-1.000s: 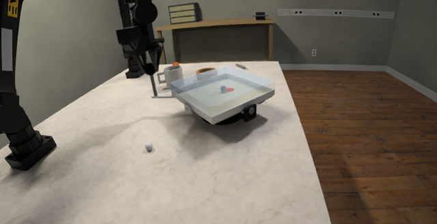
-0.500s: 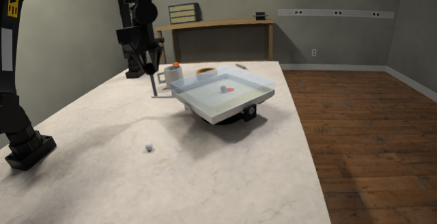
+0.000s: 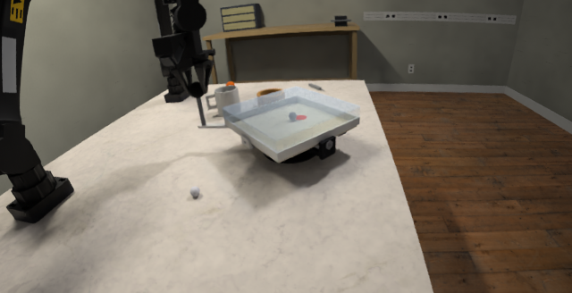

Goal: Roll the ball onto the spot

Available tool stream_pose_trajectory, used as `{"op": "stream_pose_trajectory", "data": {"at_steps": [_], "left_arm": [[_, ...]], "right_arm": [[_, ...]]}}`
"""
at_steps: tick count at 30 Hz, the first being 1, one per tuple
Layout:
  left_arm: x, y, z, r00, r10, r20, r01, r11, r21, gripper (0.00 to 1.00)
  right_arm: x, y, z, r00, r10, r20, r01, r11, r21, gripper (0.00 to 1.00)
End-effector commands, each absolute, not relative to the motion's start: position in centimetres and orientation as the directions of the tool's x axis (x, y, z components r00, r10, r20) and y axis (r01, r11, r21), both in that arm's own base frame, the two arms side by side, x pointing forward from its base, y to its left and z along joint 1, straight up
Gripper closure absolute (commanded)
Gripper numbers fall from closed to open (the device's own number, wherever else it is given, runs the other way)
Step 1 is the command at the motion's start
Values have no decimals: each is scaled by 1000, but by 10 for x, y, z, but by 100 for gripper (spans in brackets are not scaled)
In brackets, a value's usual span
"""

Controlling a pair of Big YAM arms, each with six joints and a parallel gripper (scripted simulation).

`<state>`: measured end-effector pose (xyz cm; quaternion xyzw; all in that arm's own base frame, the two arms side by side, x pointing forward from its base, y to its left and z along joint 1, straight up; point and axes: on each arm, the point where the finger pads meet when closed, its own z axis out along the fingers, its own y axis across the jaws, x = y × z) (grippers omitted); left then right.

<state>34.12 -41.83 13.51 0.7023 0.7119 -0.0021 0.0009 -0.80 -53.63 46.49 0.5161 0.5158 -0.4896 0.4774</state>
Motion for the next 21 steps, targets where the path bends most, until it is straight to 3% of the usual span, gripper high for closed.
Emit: {"op": "stream_pose_trajectory", "data": {"at_steps": [1, 21], "left_arm": [[361, -416, 175, -13, 999, -51, 999, 15, 47, 100], [362, -421, 177, -12, 998, -57, 999, 15, 52, 100]], "right_arm": [[-15, -545, 501, 0, 0, -1000, 1000, -27, 0, 0], [-15, -545, 501, 0, 0, -1000, 1000, -27, 0, 0]]}}
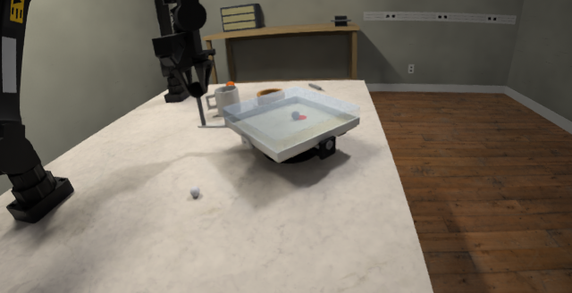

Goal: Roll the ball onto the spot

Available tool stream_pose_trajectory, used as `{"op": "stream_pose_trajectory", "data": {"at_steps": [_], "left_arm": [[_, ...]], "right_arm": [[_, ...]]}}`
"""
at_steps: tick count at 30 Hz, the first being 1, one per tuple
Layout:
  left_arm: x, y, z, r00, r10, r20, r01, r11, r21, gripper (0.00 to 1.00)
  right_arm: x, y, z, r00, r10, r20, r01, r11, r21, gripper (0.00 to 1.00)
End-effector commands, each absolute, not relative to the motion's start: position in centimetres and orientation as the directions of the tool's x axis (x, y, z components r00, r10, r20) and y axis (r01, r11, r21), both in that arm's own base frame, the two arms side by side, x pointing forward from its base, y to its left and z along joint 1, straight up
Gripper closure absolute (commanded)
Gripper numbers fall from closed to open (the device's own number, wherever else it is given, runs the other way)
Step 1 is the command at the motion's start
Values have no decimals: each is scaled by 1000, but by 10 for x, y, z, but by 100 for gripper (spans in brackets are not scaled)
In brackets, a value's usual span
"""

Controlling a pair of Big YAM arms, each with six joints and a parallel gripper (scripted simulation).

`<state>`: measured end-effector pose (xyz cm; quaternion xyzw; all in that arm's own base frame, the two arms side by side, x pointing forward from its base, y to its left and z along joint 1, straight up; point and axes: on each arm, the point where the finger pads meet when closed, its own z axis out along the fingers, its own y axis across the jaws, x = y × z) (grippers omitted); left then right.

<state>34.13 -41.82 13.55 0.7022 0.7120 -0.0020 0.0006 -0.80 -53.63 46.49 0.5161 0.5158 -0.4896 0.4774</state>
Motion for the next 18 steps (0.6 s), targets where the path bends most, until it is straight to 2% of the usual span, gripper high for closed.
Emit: {"op": "stream_pose_trajectory", "data": {"at_steps": [1, 4, 5, 18], "left_arm": [[362, -421, 177, -12, 998, -57, 999, 15, 52, 100], [362, -422, 174, -12, 998, -54, 999, 15, 49, 100], [339, -426, 121, -13, 1000, 3, 1000, 13, 2, 100], [351, -450, 142, -12, 999, -47, 999, 14, 34, 100]], "right_arm": [[-15, -545, 501, 0, 0, -1000, 1000, -27, 0, 0], [-15, -545, 501, 0, 0, -1000, 1000, -27, 0, 0], [-15, -545, 501, 0, 0, -1000, 1000, -27, 0, 0], [-15, -545, 501, 0, 0, -1000, 1000, -27, 0, 0]]}}
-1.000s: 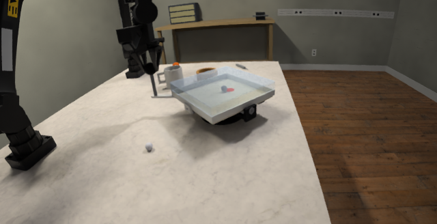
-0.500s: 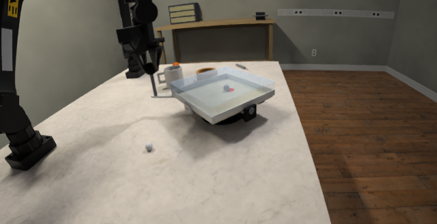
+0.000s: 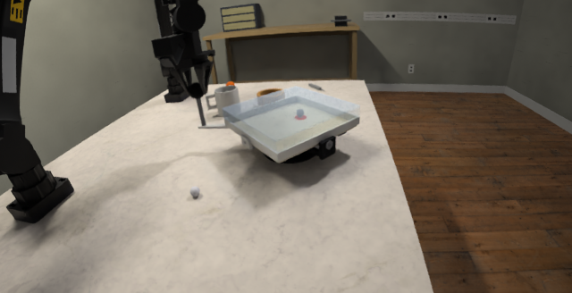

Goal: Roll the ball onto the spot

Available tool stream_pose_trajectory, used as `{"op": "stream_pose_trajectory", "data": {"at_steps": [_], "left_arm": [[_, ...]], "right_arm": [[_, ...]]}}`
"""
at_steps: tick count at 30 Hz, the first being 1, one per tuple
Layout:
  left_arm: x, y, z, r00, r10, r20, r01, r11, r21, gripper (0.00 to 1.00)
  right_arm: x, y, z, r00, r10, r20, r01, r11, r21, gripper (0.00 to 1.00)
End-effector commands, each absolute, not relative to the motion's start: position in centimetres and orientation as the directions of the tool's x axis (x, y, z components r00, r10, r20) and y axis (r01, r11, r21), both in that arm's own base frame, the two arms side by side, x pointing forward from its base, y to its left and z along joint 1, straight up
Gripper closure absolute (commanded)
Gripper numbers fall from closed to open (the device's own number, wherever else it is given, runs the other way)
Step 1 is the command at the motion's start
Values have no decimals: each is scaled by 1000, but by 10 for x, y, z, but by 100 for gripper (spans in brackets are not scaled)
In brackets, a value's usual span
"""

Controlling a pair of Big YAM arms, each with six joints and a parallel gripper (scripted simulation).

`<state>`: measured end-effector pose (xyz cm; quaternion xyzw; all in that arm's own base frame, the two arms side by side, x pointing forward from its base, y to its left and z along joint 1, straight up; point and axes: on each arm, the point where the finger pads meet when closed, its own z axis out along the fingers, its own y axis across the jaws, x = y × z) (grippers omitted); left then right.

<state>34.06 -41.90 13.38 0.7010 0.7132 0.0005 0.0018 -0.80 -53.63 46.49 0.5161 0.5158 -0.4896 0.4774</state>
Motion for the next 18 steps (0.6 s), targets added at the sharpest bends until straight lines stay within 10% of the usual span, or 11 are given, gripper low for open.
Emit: {"op": "stream_pose_trajectory", "data": {"at_steps": [1, 18], "left_arm": [[351, -450, 142, -12, 999, -47, 999, 14, 34, 100], [344, -435, 128, 1, 1000, -18, 1000, 0, 13, 100]], "right_arm": [[-15, -545, 501, 0, 0, -1000, 1000, -27, 0, 0], [-15, -545, 501, 0, 0, -1000, 1000, -27, 0, 0]]}}
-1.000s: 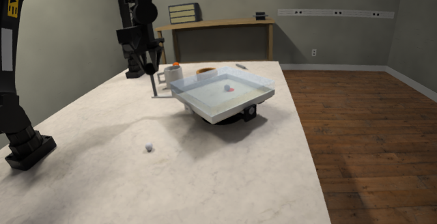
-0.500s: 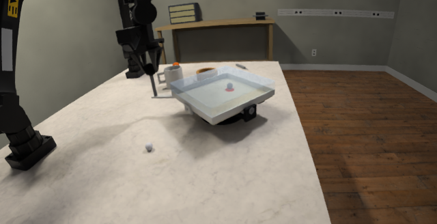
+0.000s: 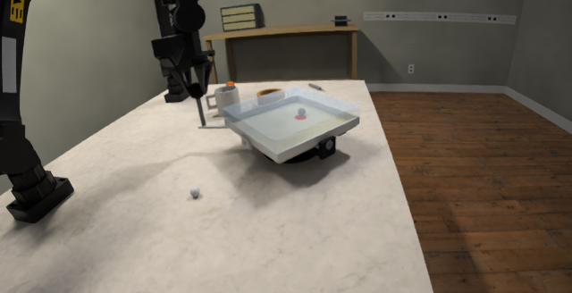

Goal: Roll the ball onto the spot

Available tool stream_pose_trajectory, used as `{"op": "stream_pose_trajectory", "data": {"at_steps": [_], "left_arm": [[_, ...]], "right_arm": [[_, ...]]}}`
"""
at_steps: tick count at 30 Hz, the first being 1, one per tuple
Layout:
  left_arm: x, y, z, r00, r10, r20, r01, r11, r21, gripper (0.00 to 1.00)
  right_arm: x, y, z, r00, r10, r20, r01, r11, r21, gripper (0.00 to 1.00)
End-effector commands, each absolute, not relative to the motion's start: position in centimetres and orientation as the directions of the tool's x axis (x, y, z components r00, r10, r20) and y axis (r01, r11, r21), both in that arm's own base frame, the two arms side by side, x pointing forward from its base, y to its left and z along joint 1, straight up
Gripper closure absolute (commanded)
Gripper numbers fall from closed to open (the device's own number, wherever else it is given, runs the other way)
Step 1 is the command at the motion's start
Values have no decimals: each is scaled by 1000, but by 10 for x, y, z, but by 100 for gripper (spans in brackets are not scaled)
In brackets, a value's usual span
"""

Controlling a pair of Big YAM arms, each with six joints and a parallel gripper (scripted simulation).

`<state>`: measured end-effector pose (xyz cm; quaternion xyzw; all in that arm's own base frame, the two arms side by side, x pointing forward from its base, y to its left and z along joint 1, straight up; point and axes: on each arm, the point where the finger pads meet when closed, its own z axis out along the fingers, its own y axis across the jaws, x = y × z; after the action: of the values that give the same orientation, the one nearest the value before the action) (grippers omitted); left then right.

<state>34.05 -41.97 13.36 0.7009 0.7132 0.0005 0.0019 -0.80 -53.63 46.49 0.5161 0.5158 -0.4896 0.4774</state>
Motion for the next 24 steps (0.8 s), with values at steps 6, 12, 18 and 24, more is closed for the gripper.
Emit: {"op": "stream_pose_trajectory", "data": {"at_steps": [6, 12, 18, 24], "left_arm": [[344, -428, 124, 0, 1000, -9, 1000, 0, 5, 100], [345, -427, 125, -2, 1000, -10, 1000, 2, 6, 100], [348, -430, 129, -3, 1000, -19, 1000, 3, 13, 100], [351, -432, 133, -3, 1000, -26, 1000, 3, 19, 100]], "right_arm": [[-15, -545, 501, 0, 0, -1000, 1000, -27, 0, 0], [-15, -545, 501, 0, 0, -1000, 1000, -27, 0, 0], [-15, -545, 501, 0, 0, -1000, 1000, -27, 0, 0], [-15, -545, 501, 0, 0, -1000, 1000, -27, 0, 0]]}}
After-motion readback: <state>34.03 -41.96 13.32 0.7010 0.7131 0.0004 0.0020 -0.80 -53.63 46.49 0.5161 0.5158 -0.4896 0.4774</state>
